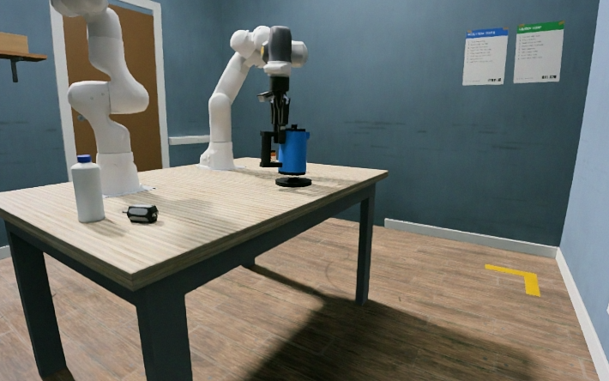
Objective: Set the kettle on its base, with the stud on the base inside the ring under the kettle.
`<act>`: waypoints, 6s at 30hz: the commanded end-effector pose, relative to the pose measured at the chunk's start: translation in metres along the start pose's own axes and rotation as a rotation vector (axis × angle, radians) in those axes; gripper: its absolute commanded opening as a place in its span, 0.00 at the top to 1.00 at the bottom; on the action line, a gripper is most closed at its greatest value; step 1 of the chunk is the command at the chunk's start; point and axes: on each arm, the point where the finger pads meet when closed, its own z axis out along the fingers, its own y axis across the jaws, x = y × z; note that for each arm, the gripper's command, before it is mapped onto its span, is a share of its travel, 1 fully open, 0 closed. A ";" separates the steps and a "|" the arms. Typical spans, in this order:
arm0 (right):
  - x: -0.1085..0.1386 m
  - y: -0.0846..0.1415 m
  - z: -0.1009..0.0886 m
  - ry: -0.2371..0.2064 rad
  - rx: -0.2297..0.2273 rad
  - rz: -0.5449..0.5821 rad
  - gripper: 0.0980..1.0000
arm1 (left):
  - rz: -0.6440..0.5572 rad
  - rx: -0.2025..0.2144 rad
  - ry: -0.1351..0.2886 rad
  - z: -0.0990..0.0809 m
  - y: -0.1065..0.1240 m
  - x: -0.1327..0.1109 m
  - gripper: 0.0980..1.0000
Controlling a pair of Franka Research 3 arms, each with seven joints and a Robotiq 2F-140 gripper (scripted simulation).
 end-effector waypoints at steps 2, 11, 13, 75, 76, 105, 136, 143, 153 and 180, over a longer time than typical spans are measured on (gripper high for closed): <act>0.000 0.000 0.000 0.000 0.000 0.000 0.00 | 0.007 0.011 -0.002 -0.003 -0.004 0.000 1.00; 0.000 0.000 0.000 0.000 0.000 0.000 0.00 | 0.007 0.011 -0.002 -0.003 -0.004 0.000 1.00; 0.000 0.000 0.000 0.000 0.000 0.000 0.00 | 0.007 0.011 -0.002 -0.003 -0.004 0.000 1.00; 0.000 0.000 0.000 0.000 0.000 0.000 0.00 | 0.007 0.011 -0.002 0.017 -0.004 0.000 1.00; 0.000 0.000 0.000 0.000 0.000 0.000 0.00 | 0.007 0.011 -0.002 0.017 -0.004 0.000 1.00; 0.000 0.000 0.000 0.000 0.000 0.000 0.00 | 0.007 0.011 -0.002 0.022 -0.004 0.000 1.00; 0.000 0.000 0.000 0.000 0.000 0.000 0.00 | 0.007 0.011 -0.002 0.025 -0.004 0.000 1.00; 0.000 0.000 0.000 0.000 0.000 0.000 0.00 | 0.007 0.011 -0.002 0.025 -0.004 0.000 1.00; 0.000 0.000 0.000 0.000 0.000 0.000 0.00 | 0.007 0.011 -0.002 0.027 -0.004 0.000 1.00; 0.000 0.000 0.000 0.000 0.000 0.000 0.00 | 0.007 0.011 -0.002 0.027 -0.004 0.000 0.53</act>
